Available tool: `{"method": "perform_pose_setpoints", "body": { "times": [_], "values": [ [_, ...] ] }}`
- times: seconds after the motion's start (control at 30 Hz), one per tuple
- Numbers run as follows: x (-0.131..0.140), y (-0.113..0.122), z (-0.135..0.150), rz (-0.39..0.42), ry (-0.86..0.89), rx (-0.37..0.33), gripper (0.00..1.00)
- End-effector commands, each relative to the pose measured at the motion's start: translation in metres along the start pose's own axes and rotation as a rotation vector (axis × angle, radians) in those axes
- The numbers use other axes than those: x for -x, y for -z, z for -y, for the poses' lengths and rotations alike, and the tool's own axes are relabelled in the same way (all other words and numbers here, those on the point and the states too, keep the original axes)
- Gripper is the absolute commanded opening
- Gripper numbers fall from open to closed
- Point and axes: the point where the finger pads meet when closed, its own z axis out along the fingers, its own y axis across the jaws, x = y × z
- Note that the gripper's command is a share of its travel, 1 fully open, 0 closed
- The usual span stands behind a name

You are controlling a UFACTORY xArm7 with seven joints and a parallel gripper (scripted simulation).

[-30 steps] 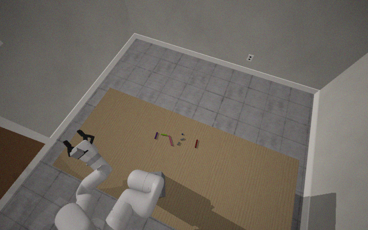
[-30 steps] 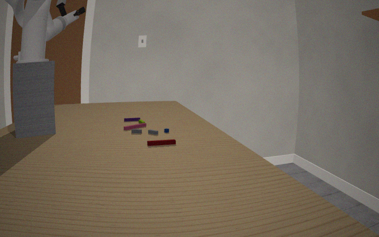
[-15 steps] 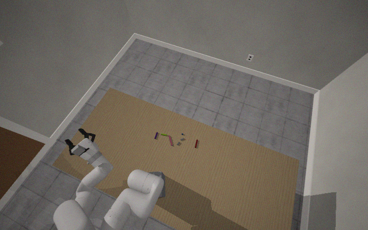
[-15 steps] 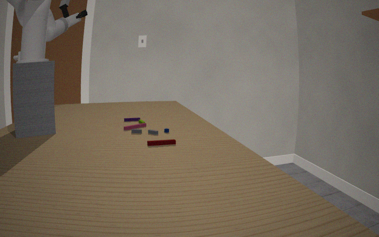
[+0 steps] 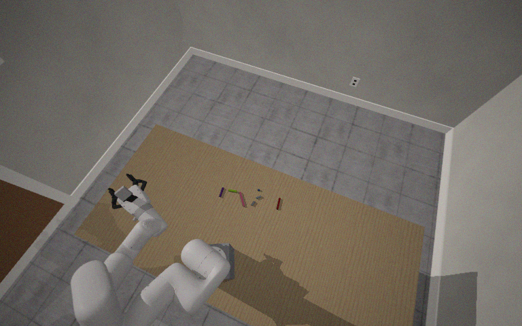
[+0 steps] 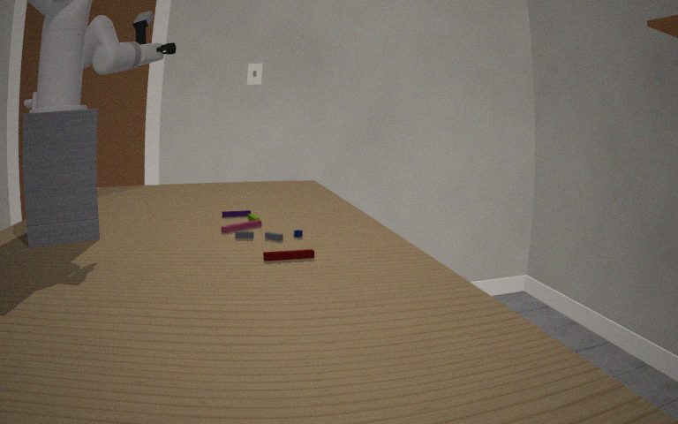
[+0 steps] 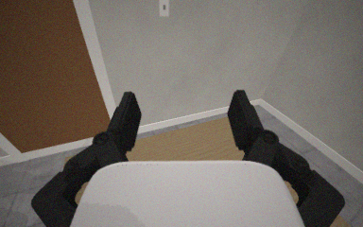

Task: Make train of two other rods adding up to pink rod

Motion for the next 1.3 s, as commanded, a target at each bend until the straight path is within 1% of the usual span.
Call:
{"method": "perform_pose_setpoints", "body": {
  "times": [0.0, 0.1, 0.2, 0.23, 0.27, 0.43, 0.5, 0.53, 0.67, 0.73, 0.77, 0.97, 1.0, 1.03, 1.1, 1.13, 1.17, 1.2, 1.27],
  "values": [
    [0.037, -0.015, -0.022, 0.107, -0.067, -0.009, 1.0],
    [0.055, -0.017, -0.036, 0.166, -0.104, 0.001, 1.0],
    [0.055, -0.017, -0.036, 0.166, -0.104, 0.001, 1.0],
    [0.073, -0.017, -0.05, 0.226, -0.144, 0.015, 1.0],
    [0.08, -0.017, -0.056, 0.249, -0.16, 0.022, 1.0],
    [0.105, -0.014, -0.079, 0.337, -0.222, 0.052, 1.0],
    [0.11, -0.013, -0.083, 0.351, -0.233, 0.058, 1.0],
    [0.122, -0.011, -0.094, 0.393, -0.264, 0.076, 1.0],
    [0.141, -0.005, -0.114, 0.462, -0.319, 0.112, 1.0],
    [0.141, -0.005, -0.114, 0.462, -0.319, 0.112, 1.0],
    [0.156, 0.002, -0.13, 0.515, -0.363, 0.143, 1.0],
    [0.182, 0.016, -0.16, 0.608, -0.445, 0.208, 1.0],
    [0.182, 0.016, -0.16, 0.608, -0.445, 0.208, 1.0],
    [0.191, 0.023, -0.171, 0.642, -0.477, 0.235, 1.0],
    [0.198, 0.028, -0.18, 0.669, -0.503, 0.258, 1.0],
    [0.198, 0.028, -0.18, 0.669, -0.503, 0.258, 1.0],
    [0.207, 0.036, -0.192, 0.703, -0.536, 0.288, 1.0],
    [0.211, 0.04, -0.197, 0.718, -0.551, 0.302, 1.0],
    [0.214, 0.042, -0.201, 0.728, -0.562, 0.312, 1.0]
  ]
}}
